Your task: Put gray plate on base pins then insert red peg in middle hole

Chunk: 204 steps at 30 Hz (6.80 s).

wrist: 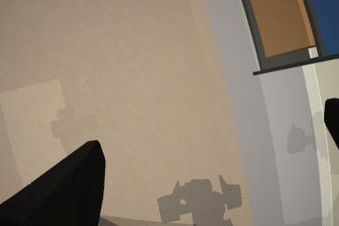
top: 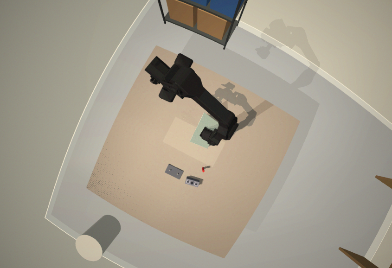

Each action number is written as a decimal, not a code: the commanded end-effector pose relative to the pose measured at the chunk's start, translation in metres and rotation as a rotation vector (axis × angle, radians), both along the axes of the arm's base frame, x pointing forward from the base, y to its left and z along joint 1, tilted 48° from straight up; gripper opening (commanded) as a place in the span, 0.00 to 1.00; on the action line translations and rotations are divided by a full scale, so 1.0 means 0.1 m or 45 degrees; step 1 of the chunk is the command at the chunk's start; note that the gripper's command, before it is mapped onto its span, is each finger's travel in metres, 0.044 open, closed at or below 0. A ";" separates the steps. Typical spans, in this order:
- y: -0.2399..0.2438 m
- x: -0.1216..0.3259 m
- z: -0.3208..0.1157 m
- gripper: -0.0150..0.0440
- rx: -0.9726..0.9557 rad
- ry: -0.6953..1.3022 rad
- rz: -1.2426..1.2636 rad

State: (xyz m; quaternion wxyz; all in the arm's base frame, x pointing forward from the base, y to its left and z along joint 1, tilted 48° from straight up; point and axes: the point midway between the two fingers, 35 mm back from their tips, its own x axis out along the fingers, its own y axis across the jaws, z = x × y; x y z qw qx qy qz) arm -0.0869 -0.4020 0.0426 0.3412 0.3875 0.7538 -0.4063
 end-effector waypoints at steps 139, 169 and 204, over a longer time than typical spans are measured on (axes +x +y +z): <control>5.78 4.20 -0.35 0.25 0.611 -0.450 -0.217; 5.14 4.19 0.34 0.25 0.615 -0.448 -0.217; 4.86 4.38 -0.61 0.25 0.579 -0.392 -0.308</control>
